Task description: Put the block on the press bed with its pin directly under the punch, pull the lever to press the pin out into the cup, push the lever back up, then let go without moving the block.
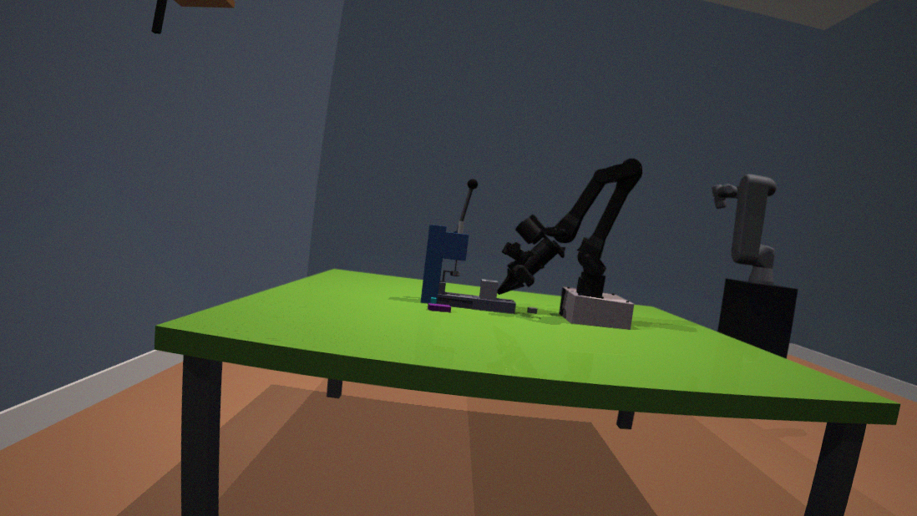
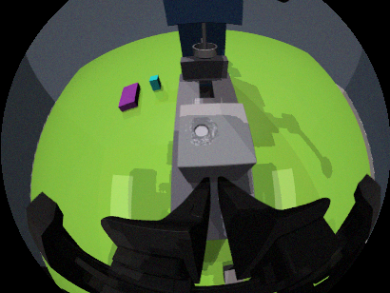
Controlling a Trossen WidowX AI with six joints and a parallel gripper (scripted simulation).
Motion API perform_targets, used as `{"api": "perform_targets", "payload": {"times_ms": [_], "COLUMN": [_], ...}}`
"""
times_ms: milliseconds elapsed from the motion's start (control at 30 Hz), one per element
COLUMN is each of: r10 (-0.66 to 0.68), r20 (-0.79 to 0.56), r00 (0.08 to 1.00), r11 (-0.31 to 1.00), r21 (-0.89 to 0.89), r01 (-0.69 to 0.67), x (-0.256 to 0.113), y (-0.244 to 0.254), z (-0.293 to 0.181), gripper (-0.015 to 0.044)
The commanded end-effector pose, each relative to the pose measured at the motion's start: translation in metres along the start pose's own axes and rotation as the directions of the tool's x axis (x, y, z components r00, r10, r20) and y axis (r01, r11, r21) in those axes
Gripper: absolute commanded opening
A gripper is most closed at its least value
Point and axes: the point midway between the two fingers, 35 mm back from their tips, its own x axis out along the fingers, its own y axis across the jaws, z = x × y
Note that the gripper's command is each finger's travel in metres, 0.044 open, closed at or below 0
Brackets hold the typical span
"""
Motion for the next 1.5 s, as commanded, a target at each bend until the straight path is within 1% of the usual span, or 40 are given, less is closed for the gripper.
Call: {"api": "perform_targets", "payload": {"times_ms": [0, 1133, 1367, 1467], "r10": [-0.005, -0.005, 0.001, -0.001], "r20": [0.02, 0.159, 0.145, 0.186], "r00": [1.0, 0.987, 0.989, 0.982], "r11": [1.0, 1.0, 1.0, 1.0], "r21": [0.004, 0.004, 0.0, 0.003], "r01": [0.005, 0.004, -0.001, 0.001], "x": [0.005, 0.038, 0.035, 0.029], "y": [-0.001, -0.001, 0.001, -0.001], "z": [0.006, 0.037, 0.032, 0.021], "gripper": [0.003, 0.003, 0.003, 0.003]}}
